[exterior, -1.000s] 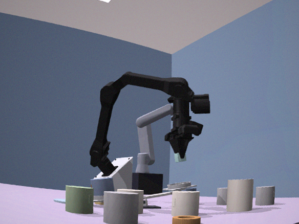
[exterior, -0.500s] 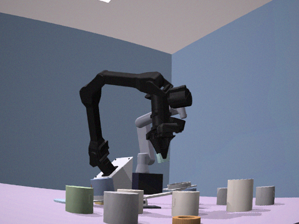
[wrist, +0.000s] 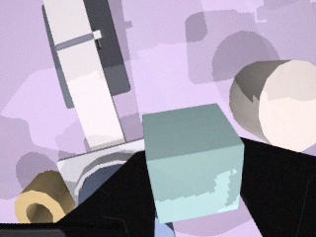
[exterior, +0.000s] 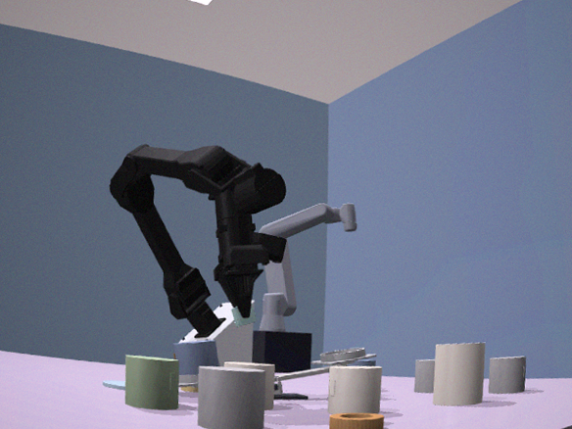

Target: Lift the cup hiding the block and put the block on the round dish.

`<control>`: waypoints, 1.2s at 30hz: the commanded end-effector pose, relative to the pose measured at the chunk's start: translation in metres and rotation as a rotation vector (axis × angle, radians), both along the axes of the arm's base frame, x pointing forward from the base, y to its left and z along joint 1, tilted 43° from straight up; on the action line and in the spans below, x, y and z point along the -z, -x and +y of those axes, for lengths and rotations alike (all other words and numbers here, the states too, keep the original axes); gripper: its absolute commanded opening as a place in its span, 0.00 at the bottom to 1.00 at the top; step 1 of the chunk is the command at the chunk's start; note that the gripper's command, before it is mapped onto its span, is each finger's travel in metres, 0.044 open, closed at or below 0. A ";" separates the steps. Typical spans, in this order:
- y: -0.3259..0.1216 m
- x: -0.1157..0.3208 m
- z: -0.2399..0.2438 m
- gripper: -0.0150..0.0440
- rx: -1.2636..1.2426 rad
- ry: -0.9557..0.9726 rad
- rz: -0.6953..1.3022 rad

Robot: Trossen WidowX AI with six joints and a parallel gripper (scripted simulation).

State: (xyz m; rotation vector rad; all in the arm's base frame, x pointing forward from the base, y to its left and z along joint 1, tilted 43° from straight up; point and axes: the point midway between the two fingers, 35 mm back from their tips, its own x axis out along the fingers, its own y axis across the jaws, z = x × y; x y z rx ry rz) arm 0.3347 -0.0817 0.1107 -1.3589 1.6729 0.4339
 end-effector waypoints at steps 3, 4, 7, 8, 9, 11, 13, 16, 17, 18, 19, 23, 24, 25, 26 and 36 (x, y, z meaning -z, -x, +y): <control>0.024 -0.018 -0.038 0.25 -0.010 0.019 -0.012; 0.029 -0.021 -0.045 0.25 -0.011 0.024 -0.013; 0.046 -0.030 -0.064 0.25 -0.011 0.042 -0.017; 0.052 -0.033 -0.070 0.25 -0.011 0.048 -0.018; 0.058 -0.036 -0.076 0.25 -0.011 0.056 -0.018; 0.070 -0.041 -0.087 0.25 -0.002 0.070 -0.021; 0.079 -0.044 -0.094 0.25 0.006 0.080 -0.016; 0.099 -0.047 -0.108 0.25 0.014 0.100 0.015; 0.108 -0.049 -0.113 0.25 0.017 0.108 0.027; 0.116 -0.050 -0.117 0.25 0.021 0.115 0.040; 0.124 -0.051 -0.121 0.25 0.024 0.121 0.052; 0.141 -0.053 -0.129 0.25 0.032 0.135 0.081; 0.141 -0.053 -0.129 0.25 0.032 0.135 0.081; 0.141 -0.052 -0.129 0.25 0.032 0.135 0.081; 0.141 -0.051 -0.131 0.25 0.033 0.135 0.081; 0.144 -0.023 -0.157 0.25 0.033 0.138 0.081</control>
